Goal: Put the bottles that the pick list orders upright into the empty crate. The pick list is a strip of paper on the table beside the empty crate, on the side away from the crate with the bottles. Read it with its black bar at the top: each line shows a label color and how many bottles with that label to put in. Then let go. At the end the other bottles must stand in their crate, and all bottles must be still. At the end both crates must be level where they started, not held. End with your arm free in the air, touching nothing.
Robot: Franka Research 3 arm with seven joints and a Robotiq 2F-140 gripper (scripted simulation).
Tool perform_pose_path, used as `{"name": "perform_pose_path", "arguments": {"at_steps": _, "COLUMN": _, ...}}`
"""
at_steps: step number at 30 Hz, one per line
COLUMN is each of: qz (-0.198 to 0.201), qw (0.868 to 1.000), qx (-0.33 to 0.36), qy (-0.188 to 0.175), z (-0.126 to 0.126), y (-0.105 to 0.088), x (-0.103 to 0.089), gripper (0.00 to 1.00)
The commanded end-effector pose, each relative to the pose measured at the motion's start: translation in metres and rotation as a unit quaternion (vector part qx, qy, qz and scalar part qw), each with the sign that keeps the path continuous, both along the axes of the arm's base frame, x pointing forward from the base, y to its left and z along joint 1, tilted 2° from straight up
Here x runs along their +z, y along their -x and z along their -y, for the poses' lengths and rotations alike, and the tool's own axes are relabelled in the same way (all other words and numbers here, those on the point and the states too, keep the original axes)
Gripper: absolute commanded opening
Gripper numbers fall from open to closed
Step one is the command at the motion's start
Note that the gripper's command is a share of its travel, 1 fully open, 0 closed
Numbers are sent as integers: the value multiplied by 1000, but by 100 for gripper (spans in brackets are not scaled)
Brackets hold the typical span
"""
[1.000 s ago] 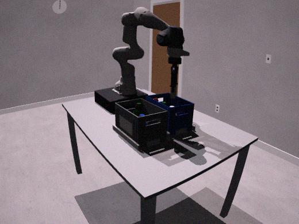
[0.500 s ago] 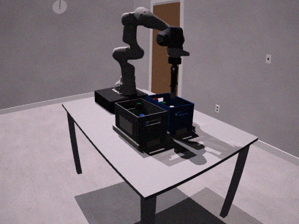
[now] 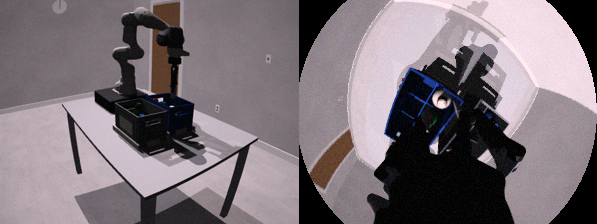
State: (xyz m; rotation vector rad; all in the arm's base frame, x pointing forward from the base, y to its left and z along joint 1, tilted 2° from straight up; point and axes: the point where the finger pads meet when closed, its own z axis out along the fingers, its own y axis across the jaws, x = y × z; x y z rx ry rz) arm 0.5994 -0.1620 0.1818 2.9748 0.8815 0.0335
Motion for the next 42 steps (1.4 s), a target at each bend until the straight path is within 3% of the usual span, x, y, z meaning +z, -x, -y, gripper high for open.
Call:
{"name": "perform_pose_path", "arguments": {"at_steps": 1, "qz": 0, "qw": 1000, "qx": 2, "qy": -1, "z": -1, "y": 0, "x": 1, "gripper": 38}}
{"name": "perform_pose_path", "arguments": {"at_steps": 23, "qz": 0, "qw": 1000, "qx": 2, "qy": -1, "z": -1, "y": 0, "x": 1, "gripper": 38}}
{"name": "perform_pose_path", "arguments": {"at_steps": 24, "qz": 0, "qw": 1000, "qx": 2, "qy": -1, "z": -5, "y": 10, "x": 2, "gripper": 38}}
{"name": "perform_pose_path", "arguments": {"at_steps": 42, "qz": 0, "qw": 1000, "qx": 2, "qy": -1, "z": -79, "y": 35, "x": 21, "gripper": 38}}
